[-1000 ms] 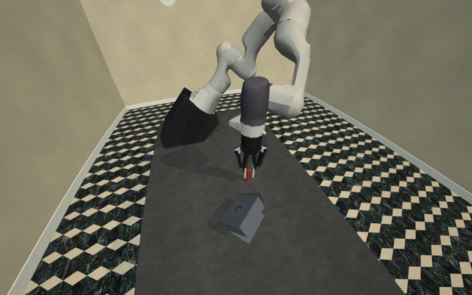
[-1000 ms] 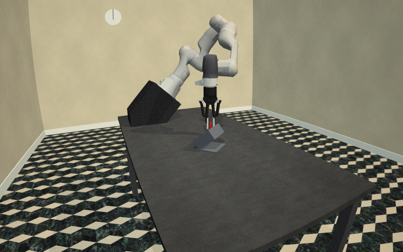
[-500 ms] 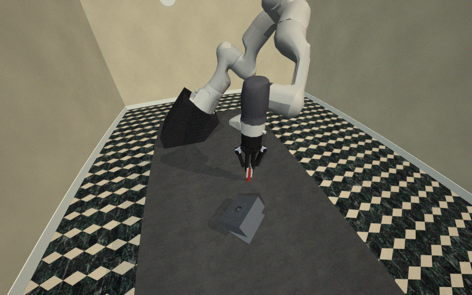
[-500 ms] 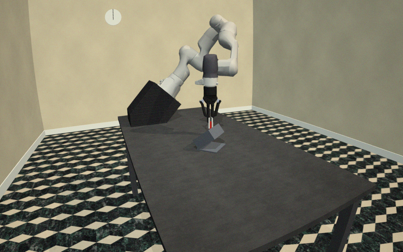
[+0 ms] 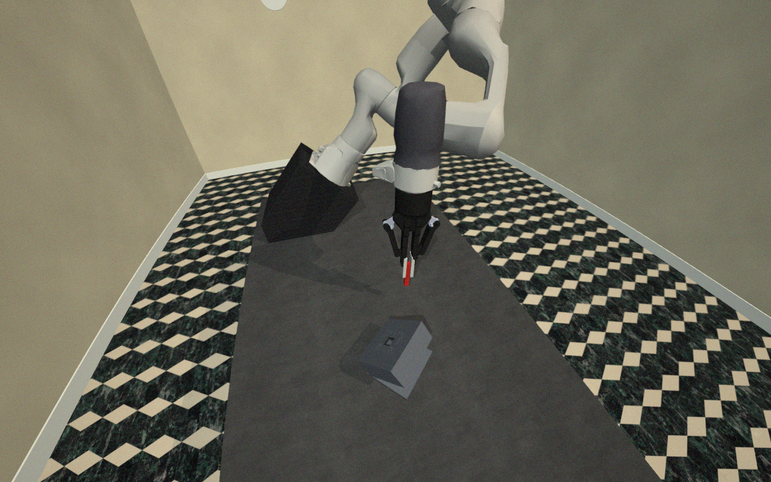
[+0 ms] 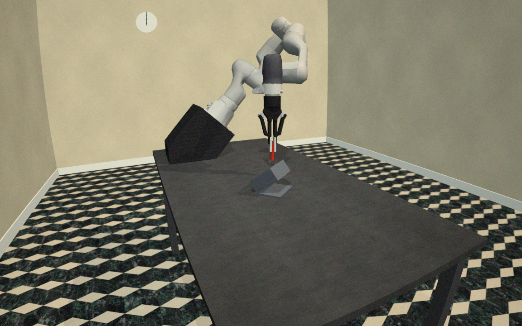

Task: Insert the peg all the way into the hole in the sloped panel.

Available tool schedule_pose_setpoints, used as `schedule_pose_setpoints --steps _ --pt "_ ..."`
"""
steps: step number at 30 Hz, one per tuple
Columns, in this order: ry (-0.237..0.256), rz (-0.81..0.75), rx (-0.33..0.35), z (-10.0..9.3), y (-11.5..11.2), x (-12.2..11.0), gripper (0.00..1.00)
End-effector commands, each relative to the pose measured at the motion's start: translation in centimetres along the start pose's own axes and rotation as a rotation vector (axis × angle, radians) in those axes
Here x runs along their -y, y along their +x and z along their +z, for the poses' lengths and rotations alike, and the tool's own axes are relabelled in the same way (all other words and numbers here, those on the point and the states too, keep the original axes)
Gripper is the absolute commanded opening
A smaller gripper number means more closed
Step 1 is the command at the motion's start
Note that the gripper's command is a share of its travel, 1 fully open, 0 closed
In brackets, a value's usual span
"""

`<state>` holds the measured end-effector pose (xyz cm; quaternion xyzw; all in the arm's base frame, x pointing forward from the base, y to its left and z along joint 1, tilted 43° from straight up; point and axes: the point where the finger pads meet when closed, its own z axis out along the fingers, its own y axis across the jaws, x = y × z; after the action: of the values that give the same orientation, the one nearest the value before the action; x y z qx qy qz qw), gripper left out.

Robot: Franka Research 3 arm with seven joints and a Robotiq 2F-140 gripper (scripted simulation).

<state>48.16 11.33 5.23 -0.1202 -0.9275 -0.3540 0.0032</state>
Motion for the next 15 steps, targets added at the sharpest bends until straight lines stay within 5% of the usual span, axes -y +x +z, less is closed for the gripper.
schedule_pose_setpoints --steps 1,15 --pt "-0.005 0.007 -0.005 0.3 0.2 0.0 0.0" --pt "-0.097 0.132 0.007 -0.4 -1.5 1.7 0.0"
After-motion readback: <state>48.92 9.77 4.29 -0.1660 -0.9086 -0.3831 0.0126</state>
